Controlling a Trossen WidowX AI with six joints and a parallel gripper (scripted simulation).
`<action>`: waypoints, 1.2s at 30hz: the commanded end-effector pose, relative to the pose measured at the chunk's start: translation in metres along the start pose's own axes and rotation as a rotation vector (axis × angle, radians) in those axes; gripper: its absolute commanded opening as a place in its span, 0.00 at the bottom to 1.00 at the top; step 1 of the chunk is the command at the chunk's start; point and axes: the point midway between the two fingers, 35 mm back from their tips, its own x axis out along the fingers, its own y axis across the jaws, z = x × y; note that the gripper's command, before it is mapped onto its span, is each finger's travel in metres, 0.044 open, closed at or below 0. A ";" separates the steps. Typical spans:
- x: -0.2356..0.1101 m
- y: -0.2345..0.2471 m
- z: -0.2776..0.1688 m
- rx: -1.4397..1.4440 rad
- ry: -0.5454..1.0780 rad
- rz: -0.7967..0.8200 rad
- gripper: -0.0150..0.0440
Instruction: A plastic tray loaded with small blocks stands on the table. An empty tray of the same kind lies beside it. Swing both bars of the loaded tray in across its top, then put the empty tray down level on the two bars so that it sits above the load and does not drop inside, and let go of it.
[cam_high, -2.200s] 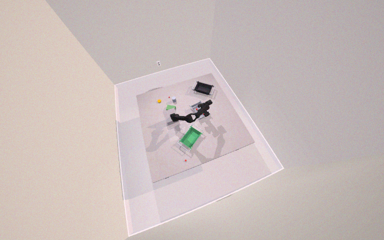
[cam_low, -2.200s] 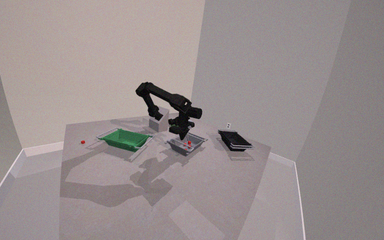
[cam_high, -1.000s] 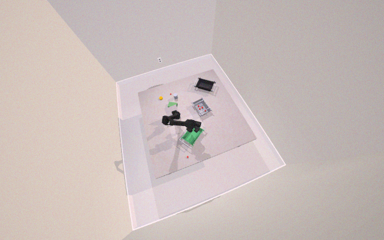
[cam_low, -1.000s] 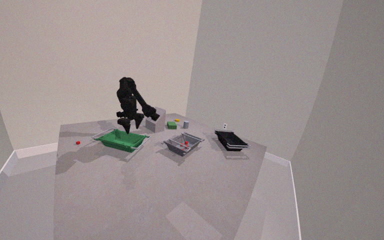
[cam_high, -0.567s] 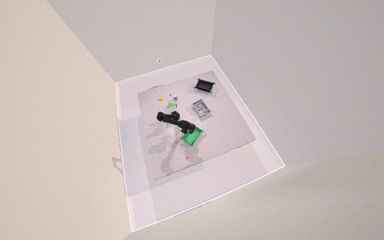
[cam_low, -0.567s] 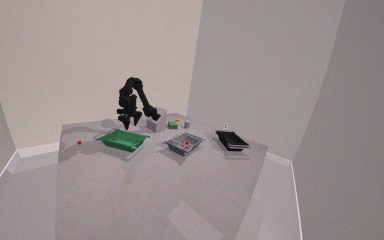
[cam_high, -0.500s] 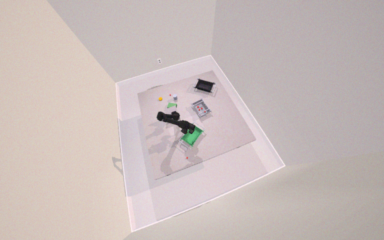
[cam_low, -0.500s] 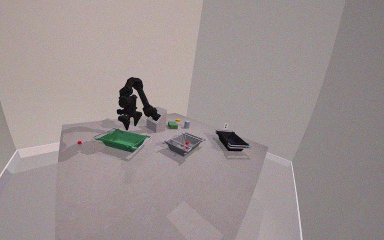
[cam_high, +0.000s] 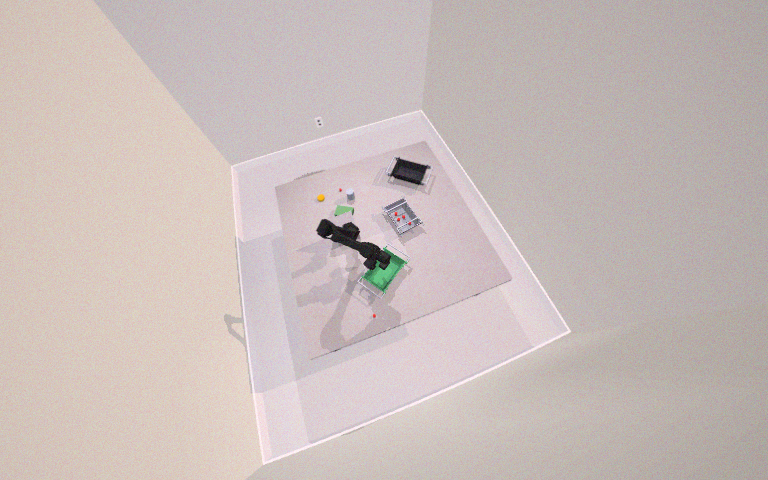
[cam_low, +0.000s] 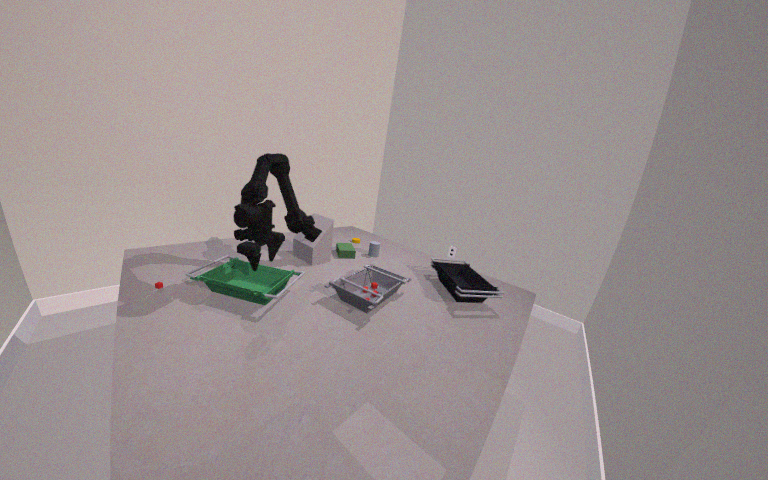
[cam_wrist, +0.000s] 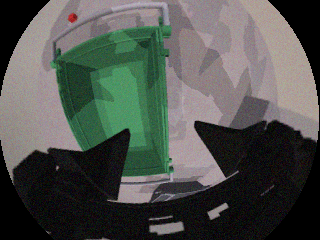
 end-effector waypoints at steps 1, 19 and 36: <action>0.013 -0.001 0.000 -0.007 0.002 -0.007 1.00; 0.049 -0.005 0.007 -0.012 -0.004 0.001 1.00; 0.049 -0.005 0.007 -0.012 -0.004 0.001 0.65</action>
